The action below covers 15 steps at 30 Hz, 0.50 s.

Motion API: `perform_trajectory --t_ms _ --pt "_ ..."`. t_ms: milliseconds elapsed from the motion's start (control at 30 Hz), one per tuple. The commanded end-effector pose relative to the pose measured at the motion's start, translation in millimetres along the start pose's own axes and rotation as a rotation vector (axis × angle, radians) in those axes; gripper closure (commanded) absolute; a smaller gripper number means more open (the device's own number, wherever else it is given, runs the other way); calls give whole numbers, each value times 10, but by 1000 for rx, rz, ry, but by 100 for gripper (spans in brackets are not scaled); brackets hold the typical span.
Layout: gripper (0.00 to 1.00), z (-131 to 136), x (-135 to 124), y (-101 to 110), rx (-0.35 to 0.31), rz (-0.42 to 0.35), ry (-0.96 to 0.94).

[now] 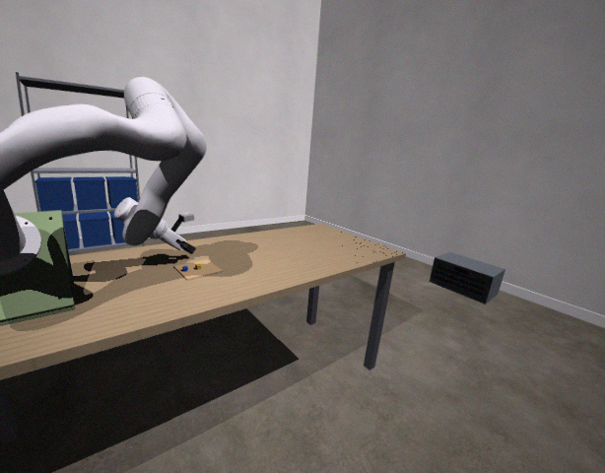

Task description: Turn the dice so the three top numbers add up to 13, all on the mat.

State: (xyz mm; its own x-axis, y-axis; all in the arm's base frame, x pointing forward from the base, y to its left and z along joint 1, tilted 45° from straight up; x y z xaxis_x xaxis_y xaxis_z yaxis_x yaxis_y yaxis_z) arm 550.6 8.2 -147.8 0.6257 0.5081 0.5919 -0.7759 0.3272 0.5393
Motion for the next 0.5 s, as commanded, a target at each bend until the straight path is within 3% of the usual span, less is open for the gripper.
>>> perform_trajectory --t_ms 0,467 --pt "89 4 -16 -27 0 2 0" --pt "89 8 -37 -44 0 2 0"
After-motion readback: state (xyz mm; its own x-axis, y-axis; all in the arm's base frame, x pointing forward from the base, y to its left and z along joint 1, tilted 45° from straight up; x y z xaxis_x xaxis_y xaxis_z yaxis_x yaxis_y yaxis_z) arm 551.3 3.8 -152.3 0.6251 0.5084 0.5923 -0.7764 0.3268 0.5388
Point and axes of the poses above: the point where the finger pads meet when closed, its own y axis back along the fingers, its own z axis across the jaws, x = y × z, the point moved 1 cm from there along y, back along the fingers, and after that the axes turned 11 degrees about -y, right-handed, at the moved point
